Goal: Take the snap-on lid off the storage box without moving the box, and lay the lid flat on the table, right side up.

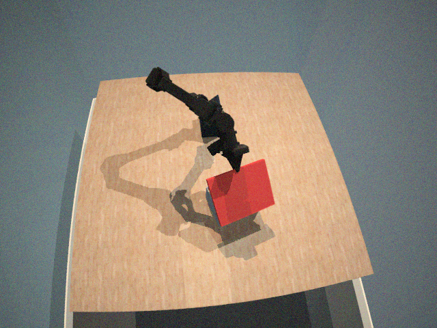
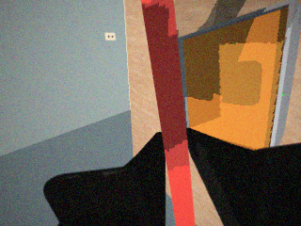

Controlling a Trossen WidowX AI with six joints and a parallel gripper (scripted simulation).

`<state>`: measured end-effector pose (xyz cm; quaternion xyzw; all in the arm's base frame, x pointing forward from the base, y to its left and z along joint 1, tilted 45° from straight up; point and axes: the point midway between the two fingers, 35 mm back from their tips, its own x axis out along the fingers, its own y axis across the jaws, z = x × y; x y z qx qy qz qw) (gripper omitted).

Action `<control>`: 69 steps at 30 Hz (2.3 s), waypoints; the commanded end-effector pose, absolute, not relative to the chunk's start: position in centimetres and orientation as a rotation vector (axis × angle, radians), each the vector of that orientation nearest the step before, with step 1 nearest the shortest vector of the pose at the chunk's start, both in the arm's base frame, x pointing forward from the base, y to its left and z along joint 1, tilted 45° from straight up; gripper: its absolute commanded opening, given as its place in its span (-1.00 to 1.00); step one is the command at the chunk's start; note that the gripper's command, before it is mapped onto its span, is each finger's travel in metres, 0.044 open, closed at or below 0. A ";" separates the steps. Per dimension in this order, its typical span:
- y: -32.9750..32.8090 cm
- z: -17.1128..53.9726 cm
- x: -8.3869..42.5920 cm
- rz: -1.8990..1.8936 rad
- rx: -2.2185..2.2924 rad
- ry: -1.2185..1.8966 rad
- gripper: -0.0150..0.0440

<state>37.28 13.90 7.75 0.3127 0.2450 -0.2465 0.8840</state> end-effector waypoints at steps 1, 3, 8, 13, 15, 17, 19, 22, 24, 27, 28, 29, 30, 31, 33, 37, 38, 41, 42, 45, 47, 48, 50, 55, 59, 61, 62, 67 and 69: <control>14.2 7.8 37.3 -0.507 0.662 0.502 -0.49; 14.3 7.2 37.0 -0.507 0.662 0.503 -0.49; 14.9 6.5 36.5 -0.507 0.663 0.503 -0.49; 15.6 5.9 36.1 -0.507 0.663 0.503 -0.49; 15.8 5.6 36.0 -0.507 0.663 0.503 -0.49; 16.1 5.3 35.8 -0.507 0.664 0.503 -0.49; 16.3 5.1 35.6 -0.507 0.664 0.504 -0.49; 16.7 4.7 35.4 -0.507 0.664 0.504 -0.49; 17.0 4.4 35.2 -0.507 0.664 0.504 -0.49; 17.4 4.0 35.0 -0.507 0.665 0.504 -0.49; 17.5 3.9 34.9 -0.507 0.665 0.504 -0.49; 17.6 3.8 34.8 -0.507 0.665 0.504 -0.49; 17.8 3.7 34.7 -0.507 0.665 0.504 -0.49; 17.9 3.5 34.6 -0.507 0.665 0.504 -0.49; 18.2 3.3 34.5 -0.507 0.665 0.504 -0.49; 18.7 2.7 34.1 -0.507 0.666 0.505 -0.49; 18.8 2.6 34.0 -0.507 0.666 0.505 -0.49; 19.2 2.2 33.8 -0.507 0.666 0.505 -0.49; 19.3 2.1 33.7 -0.506 0.667 0.505 -0.49; 19.7 1.7 33.5 -0.506 0.667 0.505 -0.49; 20.0 1.5 33.3 -0.506 0.667 0.505 -0.49; 20.1 1.3 33.2 -0.506 0.667 0.505 -0.49; 20.4 1.1 33.0 -0.506 0.668 0.505 -0.49; 21.0 0.4 32.6 -0.506 0.668 0.506 -0.49; 21.5 -0.1 32.3 -0.506 0.669 0.506 -0.49; 21.8 -0.3 32.1 -0.506 0.669 0.506 -0.49; 21.9 -0.5 32.0 -0.506 0.669 0.506 -0.49; 22.6 -1.1 31.6 -0.506 0.670 0.507 -0.49; 22.9 -1.4 31.5 -0.506 0.670 0.507 -0.49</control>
